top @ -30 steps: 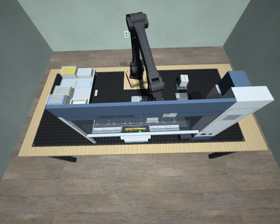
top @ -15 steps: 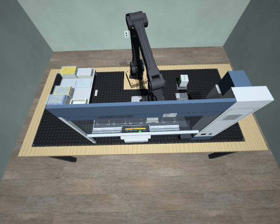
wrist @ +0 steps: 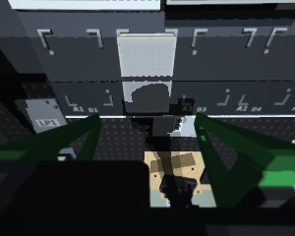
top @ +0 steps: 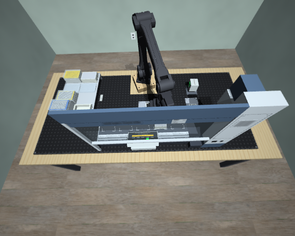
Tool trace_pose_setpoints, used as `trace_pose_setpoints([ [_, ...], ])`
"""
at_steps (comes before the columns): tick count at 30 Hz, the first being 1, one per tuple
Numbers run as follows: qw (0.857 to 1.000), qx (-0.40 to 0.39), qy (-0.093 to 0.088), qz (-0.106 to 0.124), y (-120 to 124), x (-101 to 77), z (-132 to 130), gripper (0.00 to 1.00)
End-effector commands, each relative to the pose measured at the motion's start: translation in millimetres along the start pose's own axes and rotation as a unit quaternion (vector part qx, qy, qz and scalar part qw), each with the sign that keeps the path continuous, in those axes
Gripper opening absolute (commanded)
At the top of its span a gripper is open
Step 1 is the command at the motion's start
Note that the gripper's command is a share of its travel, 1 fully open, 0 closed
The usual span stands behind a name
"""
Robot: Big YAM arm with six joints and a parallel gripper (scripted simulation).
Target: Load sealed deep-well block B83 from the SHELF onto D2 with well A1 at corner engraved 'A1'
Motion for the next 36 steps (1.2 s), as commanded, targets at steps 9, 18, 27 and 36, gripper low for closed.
trace_pose_setpoints([
  [9,0.999,-0.001,-0.017,-0.039,-18,-54.8,3,1.0],
  [18,0.999,-0.001,-0.016,-0.037,-20,-55.8,4,1.0],
  [27,0.999,-0.001,-0.016,-0.037,-20,-55.8,4,1.0],
  [36,0.999,-0.001,-0.016,-0.037,-20,-55.8,4,1.0],
])
Point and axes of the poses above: the point where the finger pads meet when closed, its own x axis out along the fingers, its own z axis across the jaws, y = z × x, the point moved 1 cm from there along -x, back along the fingers, and after that the axes turned 9 degrees about x, right-handed, at the moved point
